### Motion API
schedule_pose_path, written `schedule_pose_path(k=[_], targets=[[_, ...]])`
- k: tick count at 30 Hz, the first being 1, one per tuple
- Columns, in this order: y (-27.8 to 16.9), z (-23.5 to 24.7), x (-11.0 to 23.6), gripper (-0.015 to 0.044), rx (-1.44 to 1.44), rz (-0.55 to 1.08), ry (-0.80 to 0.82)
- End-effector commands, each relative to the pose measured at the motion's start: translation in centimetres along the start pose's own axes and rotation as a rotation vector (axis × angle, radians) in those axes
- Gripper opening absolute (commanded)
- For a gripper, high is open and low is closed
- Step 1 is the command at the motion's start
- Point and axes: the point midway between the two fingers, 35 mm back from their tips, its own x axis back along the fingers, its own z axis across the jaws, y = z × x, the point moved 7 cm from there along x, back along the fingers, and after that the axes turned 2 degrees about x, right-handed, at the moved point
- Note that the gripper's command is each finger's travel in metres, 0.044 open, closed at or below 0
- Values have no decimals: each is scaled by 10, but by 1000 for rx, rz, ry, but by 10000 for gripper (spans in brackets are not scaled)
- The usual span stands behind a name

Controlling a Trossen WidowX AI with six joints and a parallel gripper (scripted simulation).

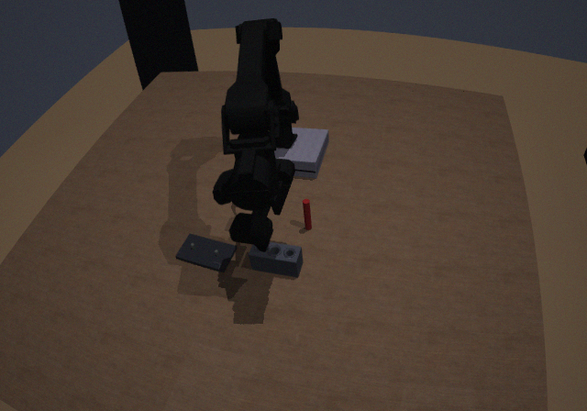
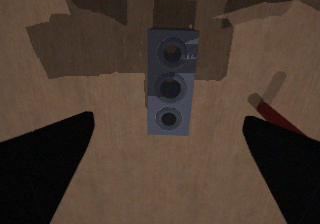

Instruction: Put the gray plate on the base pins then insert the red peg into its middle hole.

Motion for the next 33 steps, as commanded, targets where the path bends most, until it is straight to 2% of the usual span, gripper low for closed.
schedule_pose_path(k=[1,33], targets=[[2,-3,-26,440,-6,-6,-14],[0,-1,-73,440,-6,-6,-14]])
